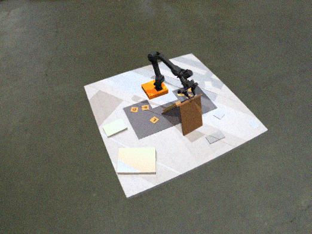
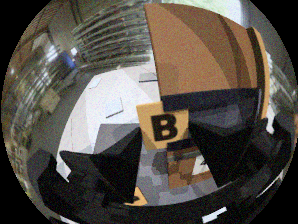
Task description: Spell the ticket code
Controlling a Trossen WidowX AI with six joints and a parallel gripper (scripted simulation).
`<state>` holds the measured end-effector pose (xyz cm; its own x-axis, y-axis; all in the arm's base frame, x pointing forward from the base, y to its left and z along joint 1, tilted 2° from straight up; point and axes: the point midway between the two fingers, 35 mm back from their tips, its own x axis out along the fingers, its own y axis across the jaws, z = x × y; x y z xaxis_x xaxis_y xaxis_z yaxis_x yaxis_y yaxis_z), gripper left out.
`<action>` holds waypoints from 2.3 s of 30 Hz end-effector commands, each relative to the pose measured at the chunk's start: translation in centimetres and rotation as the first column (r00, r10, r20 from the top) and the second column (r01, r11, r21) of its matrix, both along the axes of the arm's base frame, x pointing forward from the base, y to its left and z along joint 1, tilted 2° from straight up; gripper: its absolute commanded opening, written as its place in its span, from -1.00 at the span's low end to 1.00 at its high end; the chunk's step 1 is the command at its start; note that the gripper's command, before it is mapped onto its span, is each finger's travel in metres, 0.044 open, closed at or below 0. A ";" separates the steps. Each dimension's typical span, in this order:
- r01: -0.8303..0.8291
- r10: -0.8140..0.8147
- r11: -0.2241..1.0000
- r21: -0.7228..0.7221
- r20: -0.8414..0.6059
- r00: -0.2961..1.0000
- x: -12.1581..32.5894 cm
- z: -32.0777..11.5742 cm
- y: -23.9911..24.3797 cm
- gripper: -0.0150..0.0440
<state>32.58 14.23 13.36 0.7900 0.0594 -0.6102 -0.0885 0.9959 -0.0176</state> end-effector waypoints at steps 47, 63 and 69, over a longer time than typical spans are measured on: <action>-0.004 0.004 1.000 -0.003 0.002 1.000 0.3 0.1 -2.4 -0.49; -0.004 0.004 1.000 -0.004 0.002 1.000 0.3 0.1 -3.3 -0.49; -0.004 0.004 1.000 -0.004 0.002 1.000 0.4 0.1 -3.6 -0.49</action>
<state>32.94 10.71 13.42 0.7900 0.0571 -0.6104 -0.0883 0.9959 -0.0211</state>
